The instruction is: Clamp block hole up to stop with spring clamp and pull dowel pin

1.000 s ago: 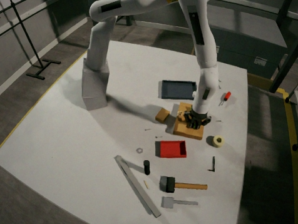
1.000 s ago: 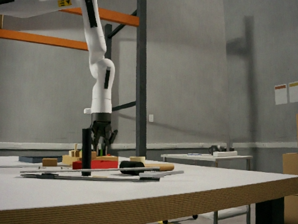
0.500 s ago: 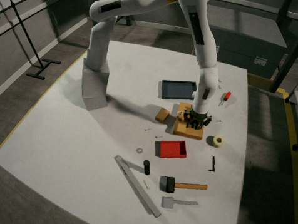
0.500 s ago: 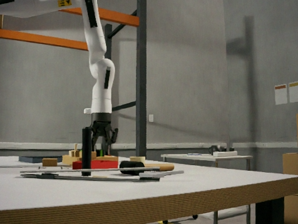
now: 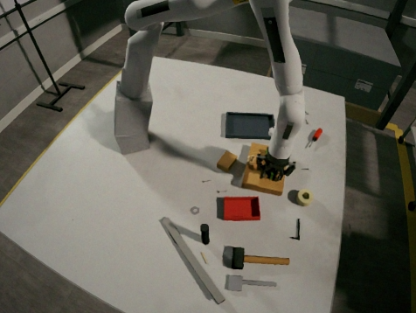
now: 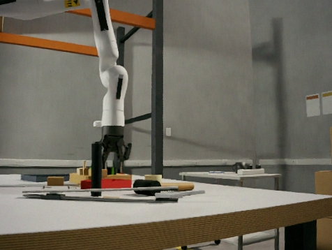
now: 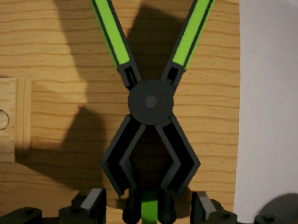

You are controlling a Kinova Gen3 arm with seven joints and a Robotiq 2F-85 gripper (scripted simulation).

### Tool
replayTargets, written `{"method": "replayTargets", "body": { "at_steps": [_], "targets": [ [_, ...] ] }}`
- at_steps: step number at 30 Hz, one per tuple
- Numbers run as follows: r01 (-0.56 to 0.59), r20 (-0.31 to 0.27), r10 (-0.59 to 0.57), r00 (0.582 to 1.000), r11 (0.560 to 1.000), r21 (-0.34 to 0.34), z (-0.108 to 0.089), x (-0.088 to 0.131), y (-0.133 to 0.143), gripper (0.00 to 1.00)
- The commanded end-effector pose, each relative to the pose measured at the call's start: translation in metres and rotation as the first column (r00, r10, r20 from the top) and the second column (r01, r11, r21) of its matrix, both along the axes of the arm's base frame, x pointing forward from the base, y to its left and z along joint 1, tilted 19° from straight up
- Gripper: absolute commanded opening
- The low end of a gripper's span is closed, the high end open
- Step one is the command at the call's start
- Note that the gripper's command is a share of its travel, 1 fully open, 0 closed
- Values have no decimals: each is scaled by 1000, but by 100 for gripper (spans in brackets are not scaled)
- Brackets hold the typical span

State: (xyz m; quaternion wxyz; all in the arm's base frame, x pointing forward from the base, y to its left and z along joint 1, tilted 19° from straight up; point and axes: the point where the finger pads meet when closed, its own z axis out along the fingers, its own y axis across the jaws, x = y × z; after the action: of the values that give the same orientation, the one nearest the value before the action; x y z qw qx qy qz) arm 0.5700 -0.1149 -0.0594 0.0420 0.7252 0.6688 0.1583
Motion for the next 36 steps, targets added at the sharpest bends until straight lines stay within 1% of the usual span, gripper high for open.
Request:
{"method": "replayTargets", "body": {
  "at_steps": [1,12,24,36],
  "targets": [
    [0,2,0,1000,1000,-1,1,1,-1,58],
    [0,2,0,1000,1000,-1,3,0,-1,58],
    [0,2,0,1000,1000,-1,15,-4,-3,58],
    [0,2,0,1000,1000,-1,40,-11,-7,58]
  ]
}}
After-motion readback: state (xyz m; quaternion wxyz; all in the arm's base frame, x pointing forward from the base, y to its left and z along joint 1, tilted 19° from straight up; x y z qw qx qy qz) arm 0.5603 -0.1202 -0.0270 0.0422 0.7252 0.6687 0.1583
